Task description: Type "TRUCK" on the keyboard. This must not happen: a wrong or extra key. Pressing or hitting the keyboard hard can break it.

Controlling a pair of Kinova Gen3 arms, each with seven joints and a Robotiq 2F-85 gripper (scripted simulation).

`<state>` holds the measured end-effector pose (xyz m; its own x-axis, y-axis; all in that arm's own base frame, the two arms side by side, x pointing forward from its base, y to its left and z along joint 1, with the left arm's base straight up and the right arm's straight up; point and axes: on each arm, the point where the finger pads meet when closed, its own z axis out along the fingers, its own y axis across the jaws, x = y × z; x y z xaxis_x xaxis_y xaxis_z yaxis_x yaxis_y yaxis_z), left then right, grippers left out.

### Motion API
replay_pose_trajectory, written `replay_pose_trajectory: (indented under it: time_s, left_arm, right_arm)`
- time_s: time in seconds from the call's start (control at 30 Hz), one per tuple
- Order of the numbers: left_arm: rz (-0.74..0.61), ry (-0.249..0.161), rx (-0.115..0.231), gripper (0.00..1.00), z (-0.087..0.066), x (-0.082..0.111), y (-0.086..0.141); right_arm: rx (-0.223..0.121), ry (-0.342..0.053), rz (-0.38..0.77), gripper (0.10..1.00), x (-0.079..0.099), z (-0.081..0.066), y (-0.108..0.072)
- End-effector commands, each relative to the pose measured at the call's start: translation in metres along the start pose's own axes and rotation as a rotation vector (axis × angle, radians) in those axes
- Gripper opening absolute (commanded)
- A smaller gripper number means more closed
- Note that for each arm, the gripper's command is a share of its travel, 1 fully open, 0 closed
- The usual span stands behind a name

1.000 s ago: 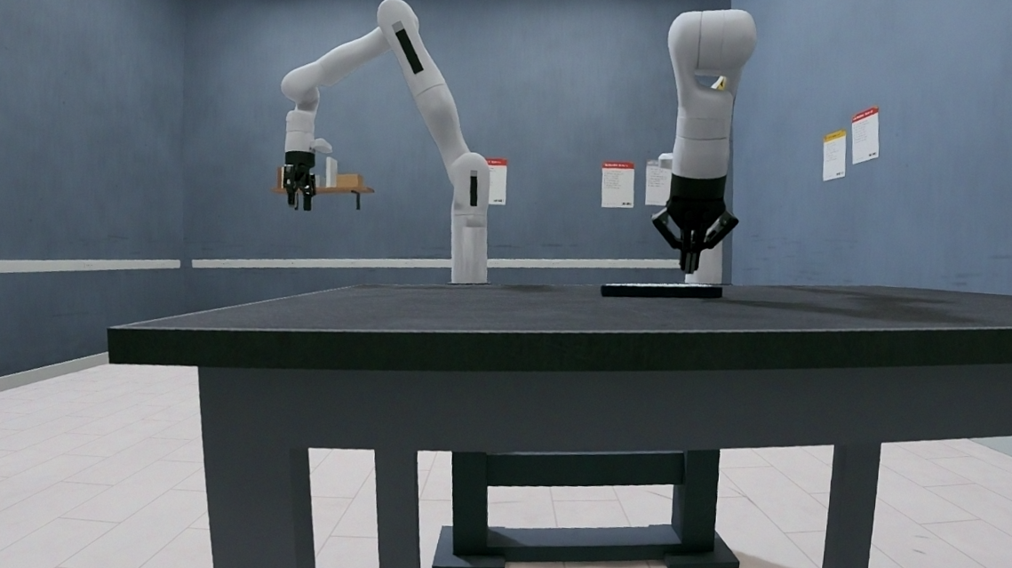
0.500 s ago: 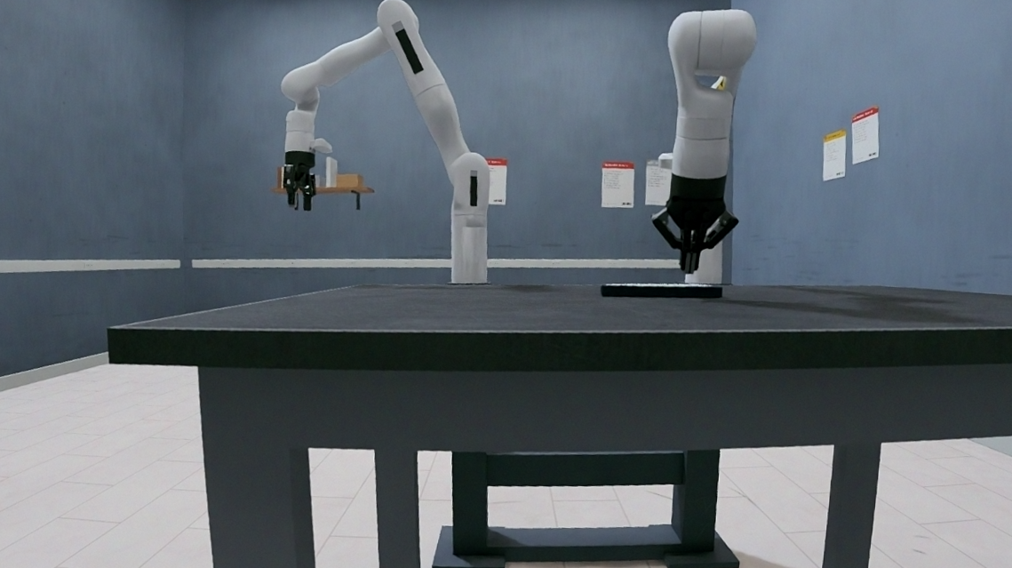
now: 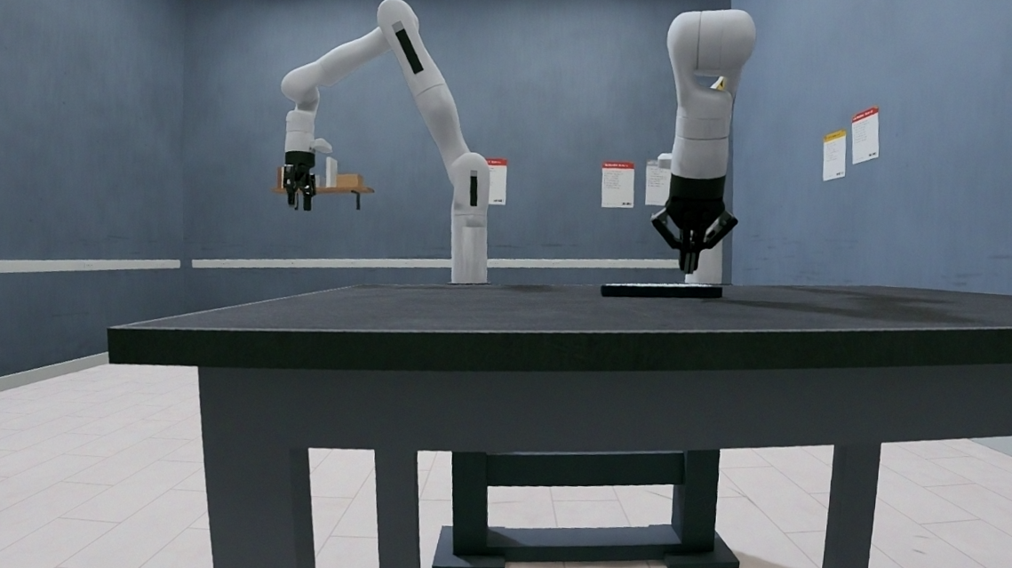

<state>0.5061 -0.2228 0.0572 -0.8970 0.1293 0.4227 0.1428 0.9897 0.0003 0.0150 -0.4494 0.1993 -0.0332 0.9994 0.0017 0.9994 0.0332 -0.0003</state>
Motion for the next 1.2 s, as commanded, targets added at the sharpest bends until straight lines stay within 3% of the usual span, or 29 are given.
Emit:
replay_pose_trajectory:
  time_s: [0.0,0.17,0.53,0.87,1.17]
  left_arm:
    - [0.001,-0.003,0.001,0.099,-0.002,0.000,-0.002]
    - [0.001,-0.003,0.001,0.099,-0.002,0.000,-0.011]
    - [0.001,-0.003,0.001,0.099,-0.002,0.000,-0.057]
    - [0.001,-0.003,0.001,0.099,-0.002,0.000,-0.079]
    - [0.001,-0.003,0.001,0.099,-0.002,0.000,-0.084]
  right_arm:
    - [0.000,-0.002,0.000,1.000,0.000,-0.001,0.000]
    - [0.000,-0.002,0.000,1.000,0.000,-0.001,0.000]
    - [0.000,-0.002,0.000,1.000,0.000,-0.001,0.000]
    - [0.000,-0.002,0.000,1.000,0.000,-0.001,0.000]
    - [0.000,-0.002,0.000,1.000,0.000,-0.001,0.000]
